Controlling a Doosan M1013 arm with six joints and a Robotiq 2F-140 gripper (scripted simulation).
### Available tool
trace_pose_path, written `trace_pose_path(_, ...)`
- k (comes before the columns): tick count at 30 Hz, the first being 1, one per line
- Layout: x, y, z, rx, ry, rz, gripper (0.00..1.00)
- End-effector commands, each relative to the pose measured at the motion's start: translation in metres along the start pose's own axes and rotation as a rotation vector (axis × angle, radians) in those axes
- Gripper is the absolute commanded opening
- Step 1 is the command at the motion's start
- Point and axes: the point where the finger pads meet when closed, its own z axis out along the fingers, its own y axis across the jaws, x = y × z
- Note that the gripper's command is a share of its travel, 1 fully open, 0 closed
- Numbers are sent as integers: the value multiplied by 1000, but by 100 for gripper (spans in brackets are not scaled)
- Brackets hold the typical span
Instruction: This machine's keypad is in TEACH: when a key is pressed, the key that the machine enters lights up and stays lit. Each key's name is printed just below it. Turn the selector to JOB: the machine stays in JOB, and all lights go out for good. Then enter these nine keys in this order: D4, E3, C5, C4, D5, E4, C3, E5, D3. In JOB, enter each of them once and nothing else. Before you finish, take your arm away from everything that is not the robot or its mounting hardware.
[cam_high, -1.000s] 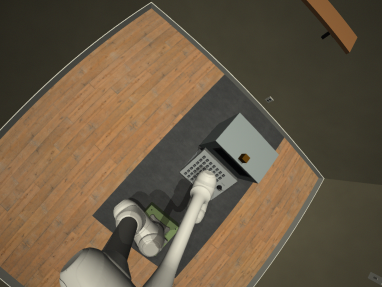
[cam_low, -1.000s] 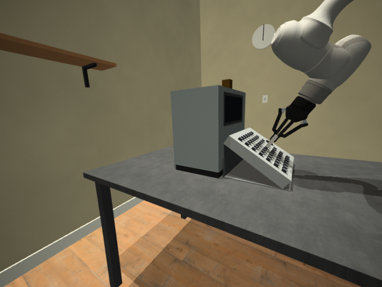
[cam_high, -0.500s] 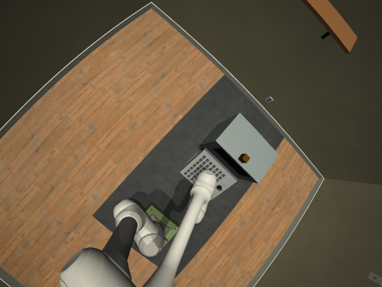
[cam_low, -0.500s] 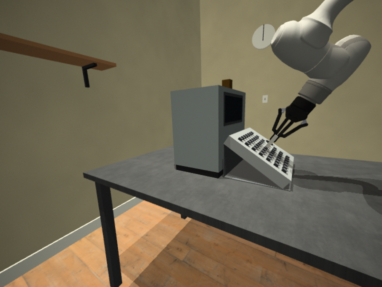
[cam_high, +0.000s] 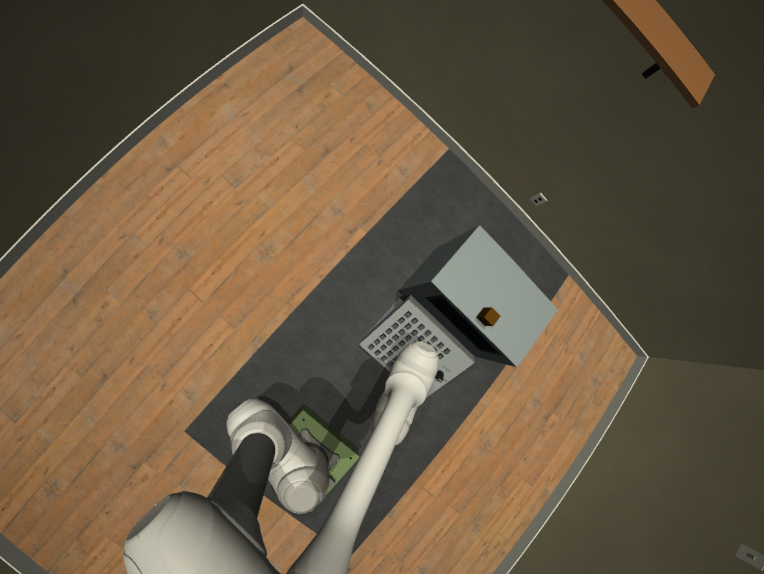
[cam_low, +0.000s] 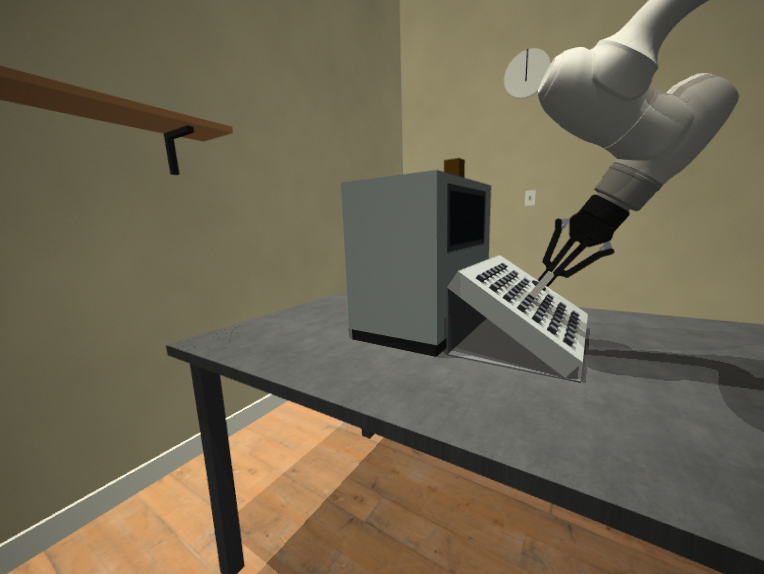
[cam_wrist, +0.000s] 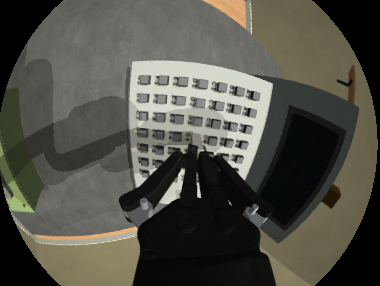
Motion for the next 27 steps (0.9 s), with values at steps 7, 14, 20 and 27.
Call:
trace_pose_path(7, 0, 0, 6, 0, 0, 0, 0)
trace_pose_path(14, 0, 0, 8, 0, 0, 0, 0)
trace_pose_path(20, 0, 0, 9, 0, 0, 0, 0)
trace_pose_path(27, 0, 0, 9, 0, 0, 0, 0)
